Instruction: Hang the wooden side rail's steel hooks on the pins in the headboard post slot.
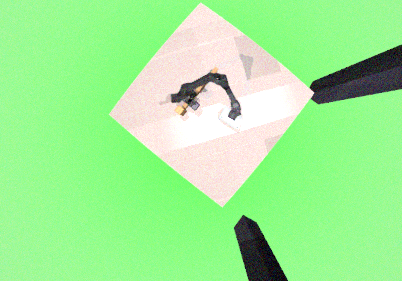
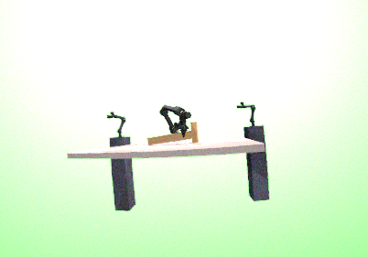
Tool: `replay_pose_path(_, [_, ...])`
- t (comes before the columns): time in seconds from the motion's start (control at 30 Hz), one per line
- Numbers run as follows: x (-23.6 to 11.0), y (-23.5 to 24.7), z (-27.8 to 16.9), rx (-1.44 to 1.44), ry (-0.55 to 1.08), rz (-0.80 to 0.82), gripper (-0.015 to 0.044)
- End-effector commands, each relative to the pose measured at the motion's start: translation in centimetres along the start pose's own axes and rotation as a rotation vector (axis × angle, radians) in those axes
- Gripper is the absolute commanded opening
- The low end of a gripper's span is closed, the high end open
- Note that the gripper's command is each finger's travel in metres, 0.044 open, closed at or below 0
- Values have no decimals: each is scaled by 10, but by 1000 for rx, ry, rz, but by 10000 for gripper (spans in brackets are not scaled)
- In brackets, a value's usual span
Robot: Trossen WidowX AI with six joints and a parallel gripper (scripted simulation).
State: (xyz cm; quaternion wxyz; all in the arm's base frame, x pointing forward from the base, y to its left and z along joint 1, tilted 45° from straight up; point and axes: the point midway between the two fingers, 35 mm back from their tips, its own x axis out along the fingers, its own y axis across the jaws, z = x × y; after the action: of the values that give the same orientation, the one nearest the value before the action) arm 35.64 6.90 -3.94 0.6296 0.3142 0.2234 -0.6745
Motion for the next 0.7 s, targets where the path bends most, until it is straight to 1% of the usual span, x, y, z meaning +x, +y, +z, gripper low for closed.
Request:
replay_pose_path(0.0, [-1, 0, -3, 1, 7, 7, 0])
replay_pose_path(0.67, [2, 0, -3, 1, 6, 7, 0])
